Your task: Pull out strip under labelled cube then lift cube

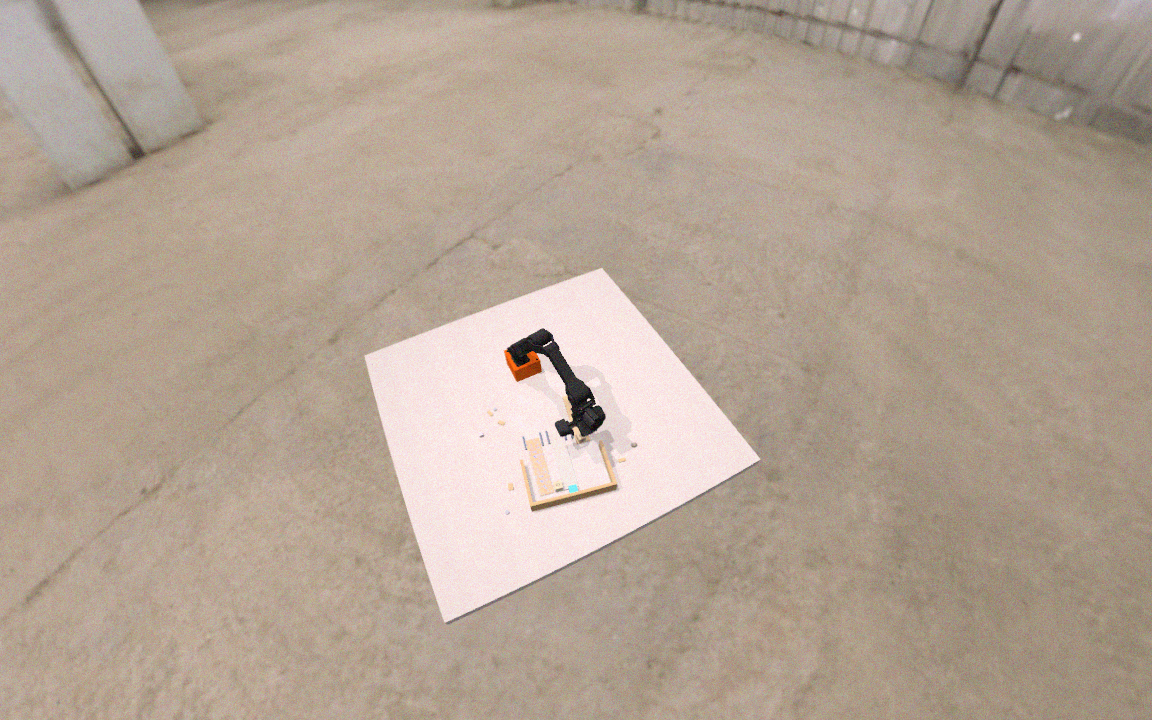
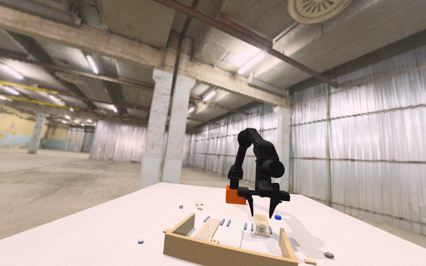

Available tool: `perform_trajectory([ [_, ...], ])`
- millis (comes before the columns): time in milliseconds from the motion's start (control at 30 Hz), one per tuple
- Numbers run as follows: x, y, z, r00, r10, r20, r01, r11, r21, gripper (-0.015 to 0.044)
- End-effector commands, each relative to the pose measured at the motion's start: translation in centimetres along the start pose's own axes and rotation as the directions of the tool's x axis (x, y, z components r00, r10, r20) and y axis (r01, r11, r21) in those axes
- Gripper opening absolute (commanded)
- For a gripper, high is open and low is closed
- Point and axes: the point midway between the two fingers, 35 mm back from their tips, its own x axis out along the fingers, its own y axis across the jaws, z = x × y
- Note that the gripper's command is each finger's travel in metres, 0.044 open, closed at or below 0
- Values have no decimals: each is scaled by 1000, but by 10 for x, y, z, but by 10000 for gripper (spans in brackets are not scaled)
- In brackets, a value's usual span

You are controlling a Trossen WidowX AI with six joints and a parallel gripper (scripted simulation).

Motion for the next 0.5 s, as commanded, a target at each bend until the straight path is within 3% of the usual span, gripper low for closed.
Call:
perform_trajectory([
  [0, 6, 0, 1, 1000, 3, 2, -3, 1000, -3, 250],
  [467, 28, 0, 2, 1000, 3, 2, -3, 1000, -3, 250],
])
